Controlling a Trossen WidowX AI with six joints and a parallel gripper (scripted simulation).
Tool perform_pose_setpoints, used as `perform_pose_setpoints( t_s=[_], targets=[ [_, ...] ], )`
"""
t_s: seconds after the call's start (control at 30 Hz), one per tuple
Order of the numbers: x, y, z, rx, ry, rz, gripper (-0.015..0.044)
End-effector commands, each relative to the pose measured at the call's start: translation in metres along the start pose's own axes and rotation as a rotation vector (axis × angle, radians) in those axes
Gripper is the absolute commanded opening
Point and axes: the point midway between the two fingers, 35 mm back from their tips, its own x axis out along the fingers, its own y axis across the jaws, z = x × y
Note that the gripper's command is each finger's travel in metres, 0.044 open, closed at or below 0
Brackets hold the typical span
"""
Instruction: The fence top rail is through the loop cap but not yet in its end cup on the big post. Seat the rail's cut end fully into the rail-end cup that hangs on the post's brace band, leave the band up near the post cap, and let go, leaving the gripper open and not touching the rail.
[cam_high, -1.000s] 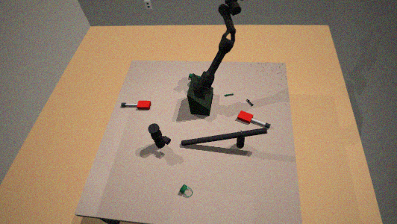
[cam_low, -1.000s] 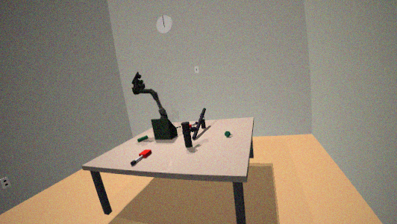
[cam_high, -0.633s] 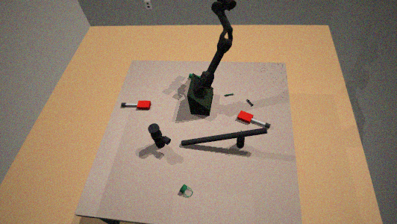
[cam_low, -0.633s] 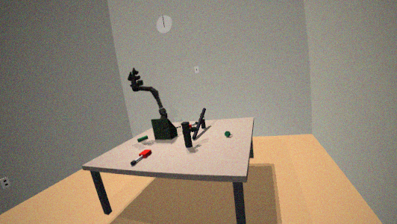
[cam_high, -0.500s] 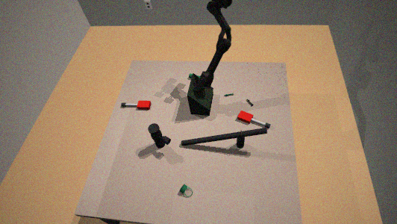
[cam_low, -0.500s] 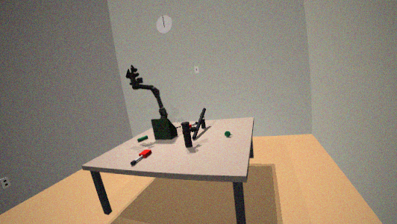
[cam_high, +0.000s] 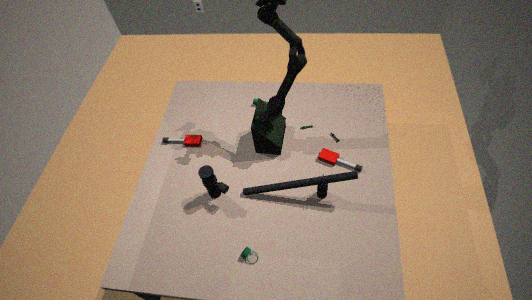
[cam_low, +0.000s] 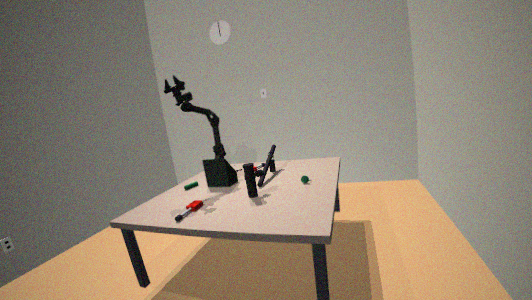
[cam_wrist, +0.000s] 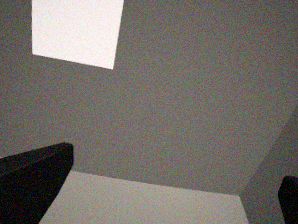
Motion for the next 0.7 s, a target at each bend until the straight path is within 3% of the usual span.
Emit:
perform_pose_setpoints(
  t_s=[0.0,0.33,0.67],
  targets=[
    [0.004,0.065,-0.039,0.042,0.141,0.114,0.044],
    [-0.023,0.21,-0.107,0.16,0.424,0.385,0.044],
    [-0.096,0.348,-0.144,0.222,0.672,0.706,0.044]
  ],
)
